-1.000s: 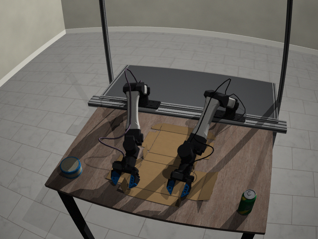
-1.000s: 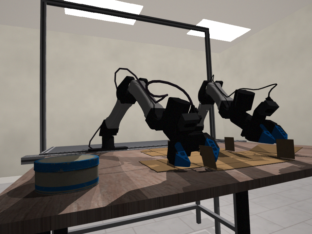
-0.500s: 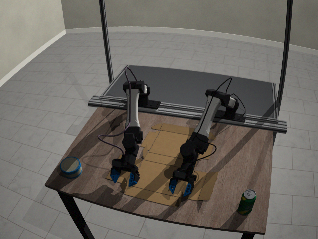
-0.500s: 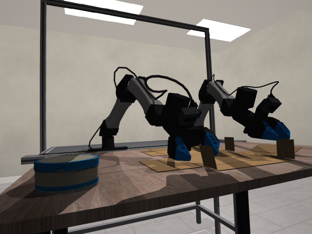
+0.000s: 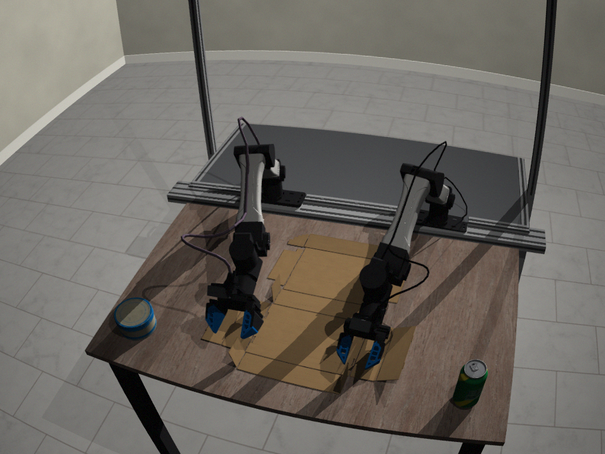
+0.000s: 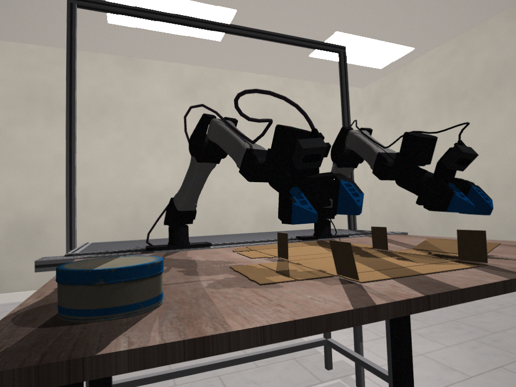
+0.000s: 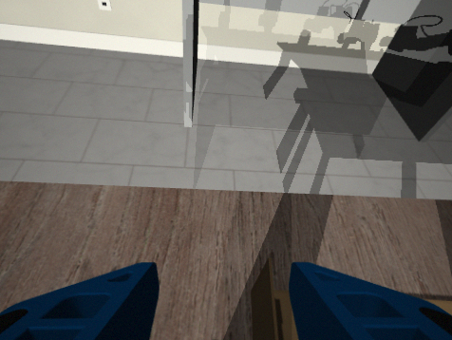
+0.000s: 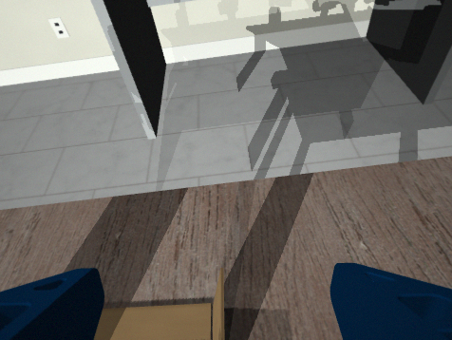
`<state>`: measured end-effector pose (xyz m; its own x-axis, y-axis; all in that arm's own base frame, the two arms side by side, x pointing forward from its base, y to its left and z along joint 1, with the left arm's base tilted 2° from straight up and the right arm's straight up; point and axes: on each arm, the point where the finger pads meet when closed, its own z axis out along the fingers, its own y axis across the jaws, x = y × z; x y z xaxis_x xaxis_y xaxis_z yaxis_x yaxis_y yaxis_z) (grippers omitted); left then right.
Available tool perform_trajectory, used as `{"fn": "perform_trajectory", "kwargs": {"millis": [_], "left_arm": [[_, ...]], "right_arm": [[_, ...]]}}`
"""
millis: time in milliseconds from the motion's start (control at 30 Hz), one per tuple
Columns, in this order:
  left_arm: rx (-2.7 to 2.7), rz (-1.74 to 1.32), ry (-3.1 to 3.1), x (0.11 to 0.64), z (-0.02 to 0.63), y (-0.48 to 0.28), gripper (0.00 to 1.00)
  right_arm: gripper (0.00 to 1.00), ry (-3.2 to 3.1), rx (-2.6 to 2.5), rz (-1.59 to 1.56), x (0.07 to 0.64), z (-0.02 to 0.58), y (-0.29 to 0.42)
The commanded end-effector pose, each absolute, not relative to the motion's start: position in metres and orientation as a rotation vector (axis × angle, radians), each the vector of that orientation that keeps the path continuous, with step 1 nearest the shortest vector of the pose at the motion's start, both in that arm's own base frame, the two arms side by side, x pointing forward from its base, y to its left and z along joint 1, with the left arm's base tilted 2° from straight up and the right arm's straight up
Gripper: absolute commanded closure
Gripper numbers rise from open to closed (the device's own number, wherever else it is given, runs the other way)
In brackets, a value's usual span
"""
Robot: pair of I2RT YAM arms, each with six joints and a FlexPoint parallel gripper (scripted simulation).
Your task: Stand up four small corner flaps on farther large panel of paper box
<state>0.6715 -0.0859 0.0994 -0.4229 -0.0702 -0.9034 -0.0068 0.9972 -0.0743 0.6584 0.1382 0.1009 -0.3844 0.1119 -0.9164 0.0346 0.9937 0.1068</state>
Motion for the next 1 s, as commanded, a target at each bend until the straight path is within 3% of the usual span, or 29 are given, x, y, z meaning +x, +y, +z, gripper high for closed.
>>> {"fn": "perform_trajectory", "kwargs": {"millis": [0, 167, 367, 467, 600, 633, 733, 967], "left_arm": [[-0.007, -0.1, 2.003, 0.663, 0.12, -0.099, 0.5], [-0.017, -0.093, 2.003, 0.664, 0.121, -0.09, 0.5], [-0.03, -0.106, 2.246, 0.614, 0.12, -0.077, 0.42], [-0.005, -0.119, 2.244, 0.613, 0.139, -0.086, 0.4], [-0.005, -0.111, 2.404, 0.581, 0.138, -0.07, 0.35], [-0.003, -0.112, 2.445, 0.573, 0.138, -0.069, 0.33], [0.002, -0.109, 2.632, 0.548, 0.103, -0.065, 0.29], [0.026, -0.12, 2.873, 0.498, 0.106, -0.061, 0.23]], "right_arm": [[0.23, 2.032, 0.112, 0.082, 0.658, 0.08, 0.135], [0.23, 1.983, 0.115, 0.1, 0.658, 0.115, 0.137], [0.23, 2.237, 0.112, 0.112, 0.602, 0.115, 0.128], [0.23, 2.242, 0.113, 0.126, 0.601, 0.13, 0.128], [0.23, 2.404, 0.108, 0.137, 0.567, 0.13, 0.124], [0.23, 2.51, 0.106, 0.119, 0.559, 0.093, 0.123], [0.23, 2.629, 0.103, 0.128, 0.534, 0.094, 0.12], [0.23, 2.87, 0.075, 0.144, 0.484, 0.097, 0.113]]}}
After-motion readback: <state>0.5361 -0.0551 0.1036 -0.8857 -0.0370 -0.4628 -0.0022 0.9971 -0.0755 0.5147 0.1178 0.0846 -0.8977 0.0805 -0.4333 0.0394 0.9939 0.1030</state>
